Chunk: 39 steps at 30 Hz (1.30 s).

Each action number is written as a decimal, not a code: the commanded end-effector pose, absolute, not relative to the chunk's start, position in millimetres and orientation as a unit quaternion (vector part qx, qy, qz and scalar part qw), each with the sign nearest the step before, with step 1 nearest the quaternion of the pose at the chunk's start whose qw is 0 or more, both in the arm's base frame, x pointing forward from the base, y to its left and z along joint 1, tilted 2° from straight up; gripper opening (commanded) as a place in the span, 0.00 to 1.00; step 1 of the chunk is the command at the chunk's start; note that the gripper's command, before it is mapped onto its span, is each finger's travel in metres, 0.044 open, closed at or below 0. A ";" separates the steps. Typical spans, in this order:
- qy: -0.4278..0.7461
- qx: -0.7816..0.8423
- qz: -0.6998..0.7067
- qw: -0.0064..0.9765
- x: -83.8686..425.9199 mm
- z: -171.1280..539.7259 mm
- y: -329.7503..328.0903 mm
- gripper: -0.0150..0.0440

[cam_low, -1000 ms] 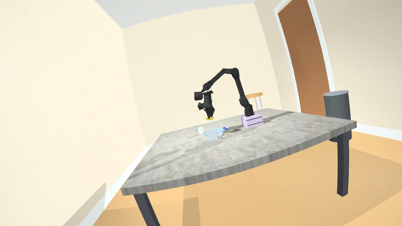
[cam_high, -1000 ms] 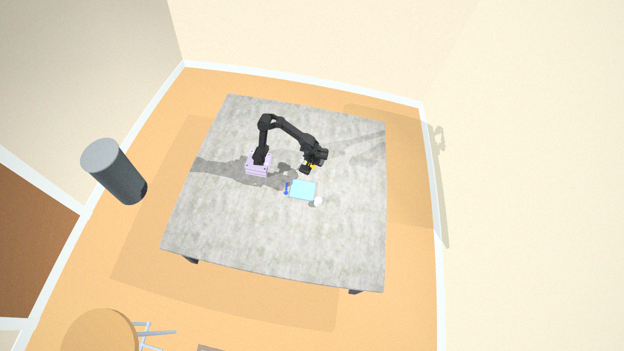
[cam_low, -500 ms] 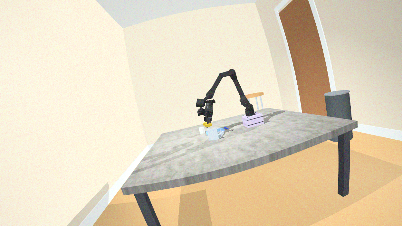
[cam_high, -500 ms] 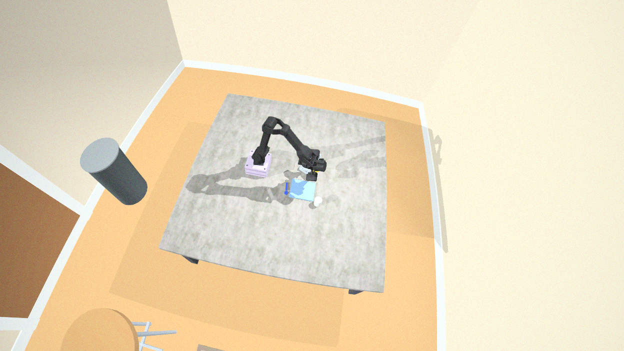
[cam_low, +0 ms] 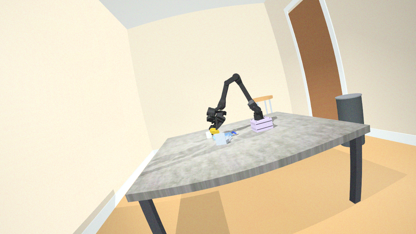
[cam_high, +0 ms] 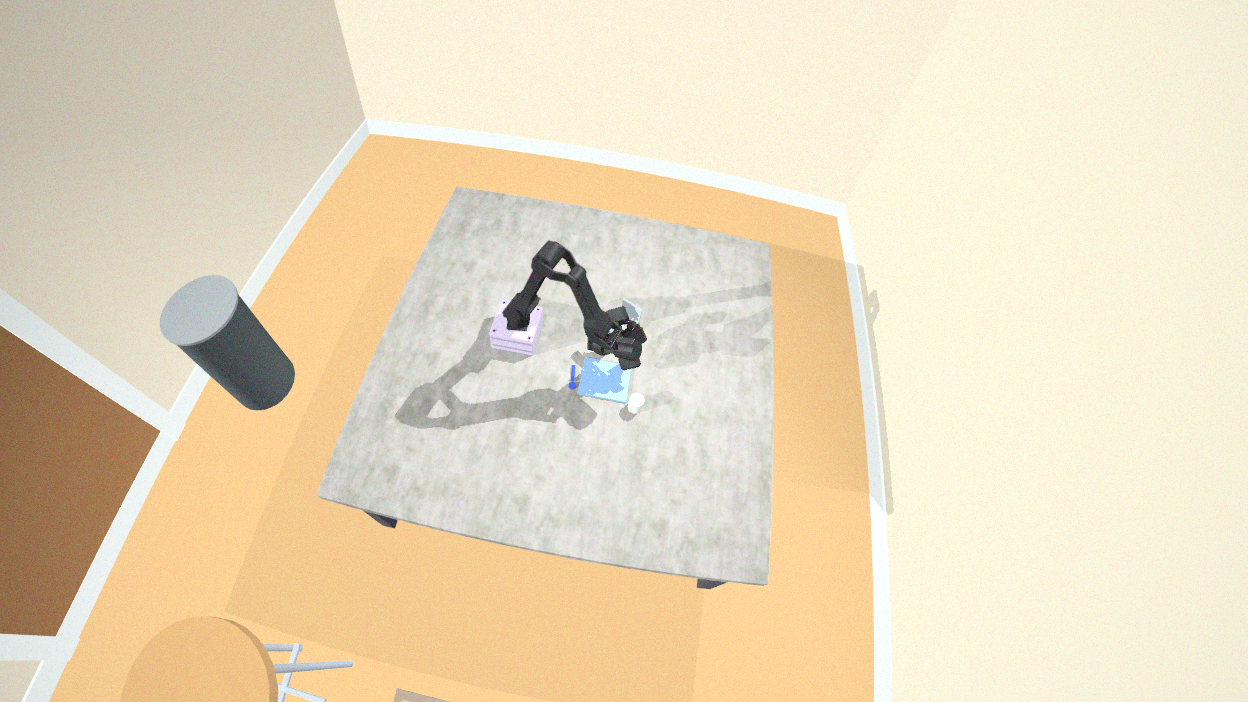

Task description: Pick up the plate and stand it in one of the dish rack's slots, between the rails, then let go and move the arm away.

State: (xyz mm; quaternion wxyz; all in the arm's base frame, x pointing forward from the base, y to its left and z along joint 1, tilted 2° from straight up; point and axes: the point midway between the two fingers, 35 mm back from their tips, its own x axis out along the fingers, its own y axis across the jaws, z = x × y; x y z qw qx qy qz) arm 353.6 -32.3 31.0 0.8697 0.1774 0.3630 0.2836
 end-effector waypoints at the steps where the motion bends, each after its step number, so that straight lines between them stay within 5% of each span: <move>1: 0.324 0.163 0.315 0.877 348.6 26.4 -30.3 0.25; 28: 0.000 -0.010 0.459 0.889 283.8 33.5 -14.9 0.25; 39: -0.006 -0.014 0.461 0.888 282.9 32.6 -14.5 0.25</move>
